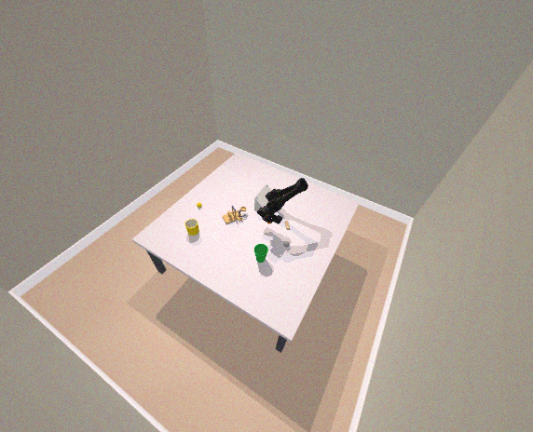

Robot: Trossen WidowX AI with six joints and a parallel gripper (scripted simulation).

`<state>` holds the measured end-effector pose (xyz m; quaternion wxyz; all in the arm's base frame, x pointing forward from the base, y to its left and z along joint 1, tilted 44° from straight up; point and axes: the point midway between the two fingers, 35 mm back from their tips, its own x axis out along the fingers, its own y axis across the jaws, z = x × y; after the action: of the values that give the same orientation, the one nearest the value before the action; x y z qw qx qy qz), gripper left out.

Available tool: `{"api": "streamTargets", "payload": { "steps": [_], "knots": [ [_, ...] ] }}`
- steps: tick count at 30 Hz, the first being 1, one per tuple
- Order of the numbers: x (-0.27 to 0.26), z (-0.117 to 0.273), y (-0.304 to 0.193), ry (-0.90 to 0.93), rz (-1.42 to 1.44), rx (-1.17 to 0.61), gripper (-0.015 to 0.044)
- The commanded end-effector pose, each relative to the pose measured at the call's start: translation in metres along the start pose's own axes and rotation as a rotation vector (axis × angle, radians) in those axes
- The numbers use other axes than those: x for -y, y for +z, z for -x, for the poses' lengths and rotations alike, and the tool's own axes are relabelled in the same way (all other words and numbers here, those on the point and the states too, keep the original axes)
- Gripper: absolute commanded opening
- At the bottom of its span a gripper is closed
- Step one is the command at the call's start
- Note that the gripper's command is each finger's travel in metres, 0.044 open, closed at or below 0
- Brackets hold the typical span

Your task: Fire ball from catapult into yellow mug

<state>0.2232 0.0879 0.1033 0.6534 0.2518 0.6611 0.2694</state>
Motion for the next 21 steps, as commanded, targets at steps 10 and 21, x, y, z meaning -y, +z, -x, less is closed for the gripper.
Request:
{"api": "streamTargets", "payload": {
  "steps": [10,21],
  "knots": [
    [-0.001,0.067,-0.004,0.013,0.004,0.0,0.0],
    [0.03,0.069,0.009,-0.002,-0.071,-0.035,0.0]
  ]
}}
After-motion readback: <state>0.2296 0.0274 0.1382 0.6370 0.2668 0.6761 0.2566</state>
